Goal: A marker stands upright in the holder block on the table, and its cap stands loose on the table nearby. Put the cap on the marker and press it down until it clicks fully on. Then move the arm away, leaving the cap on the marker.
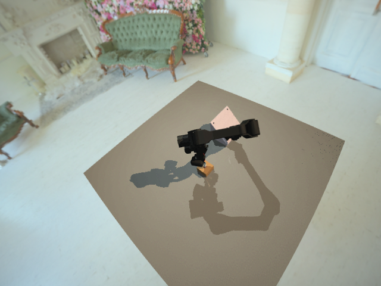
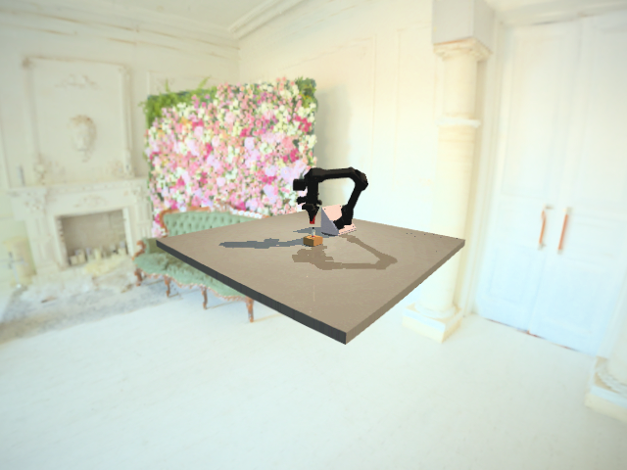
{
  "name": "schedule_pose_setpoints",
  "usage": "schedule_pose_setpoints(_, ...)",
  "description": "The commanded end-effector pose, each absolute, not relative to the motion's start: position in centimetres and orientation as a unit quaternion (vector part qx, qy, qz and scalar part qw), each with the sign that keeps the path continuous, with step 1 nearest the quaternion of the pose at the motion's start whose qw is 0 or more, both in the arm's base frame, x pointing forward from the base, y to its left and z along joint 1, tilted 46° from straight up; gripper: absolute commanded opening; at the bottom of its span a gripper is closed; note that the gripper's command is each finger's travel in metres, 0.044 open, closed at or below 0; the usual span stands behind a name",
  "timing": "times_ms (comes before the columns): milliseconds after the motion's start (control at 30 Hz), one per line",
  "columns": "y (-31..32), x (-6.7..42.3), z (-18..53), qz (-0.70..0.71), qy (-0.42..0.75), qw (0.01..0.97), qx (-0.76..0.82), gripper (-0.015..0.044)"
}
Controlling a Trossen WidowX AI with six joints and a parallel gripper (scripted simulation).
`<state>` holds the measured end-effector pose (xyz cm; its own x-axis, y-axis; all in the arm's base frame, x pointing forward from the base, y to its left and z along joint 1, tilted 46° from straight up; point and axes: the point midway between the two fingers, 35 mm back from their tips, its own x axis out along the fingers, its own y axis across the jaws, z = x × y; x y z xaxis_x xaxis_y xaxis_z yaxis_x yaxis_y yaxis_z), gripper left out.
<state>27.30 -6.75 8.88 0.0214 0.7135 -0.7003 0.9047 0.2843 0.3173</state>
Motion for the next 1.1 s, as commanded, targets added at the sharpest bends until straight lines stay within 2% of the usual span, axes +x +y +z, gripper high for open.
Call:
schedule_pose_setpoints(0,-6.3,27.3,9.6,-0.117,0.689,0.405,0.590,0.0000)
schedule_pose_setpoints(1067,-3.2,27.5,6.6,-0.117,0.688,0.406,0.590,0.0000)
